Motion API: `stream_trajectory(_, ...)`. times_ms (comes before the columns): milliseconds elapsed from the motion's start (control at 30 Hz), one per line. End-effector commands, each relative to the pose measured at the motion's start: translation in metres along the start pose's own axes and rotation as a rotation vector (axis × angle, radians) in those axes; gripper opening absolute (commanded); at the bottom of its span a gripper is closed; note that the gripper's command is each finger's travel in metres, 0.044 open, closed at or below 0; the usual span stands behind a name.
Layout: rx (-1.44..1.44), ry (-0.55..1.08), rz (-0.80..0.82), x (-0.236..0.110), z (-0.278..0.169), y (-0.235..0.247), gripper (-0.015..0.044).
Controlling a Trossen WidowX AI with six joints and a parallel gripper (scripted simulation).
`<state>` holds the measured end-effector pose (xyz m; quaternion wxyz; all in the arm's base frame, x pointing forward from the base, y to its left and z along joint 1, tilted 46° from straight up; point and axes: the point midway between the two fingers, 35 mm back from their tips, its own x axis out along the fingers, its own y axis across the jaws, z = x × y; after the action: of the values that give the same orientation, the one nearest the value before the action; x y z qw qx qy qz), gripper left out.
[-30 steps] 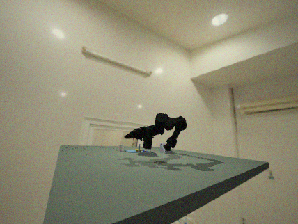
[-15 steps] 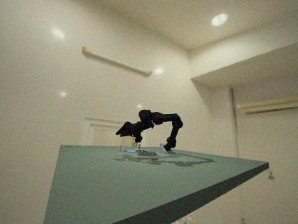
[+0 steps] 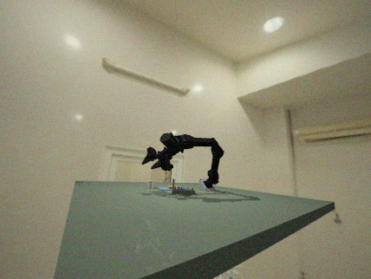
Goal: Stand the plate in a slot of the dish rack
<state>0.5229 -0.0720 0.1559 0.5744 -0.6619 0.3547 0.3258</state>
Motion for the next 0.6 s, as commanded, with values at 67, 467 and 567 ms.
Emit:
stream_trajectory(67, 0.120, -0.043, 0.103, 0.012, -0.018, 0.032, 0.0400)
stream_trajectory(467, 0.397, -0.117, 0.286, 0.019, -0.055, 0.094, 0.0400)
stream_trajectory(567, 0.474, -0.134, 0.332, 0.019, -0.062, 0.109, 0.0400)
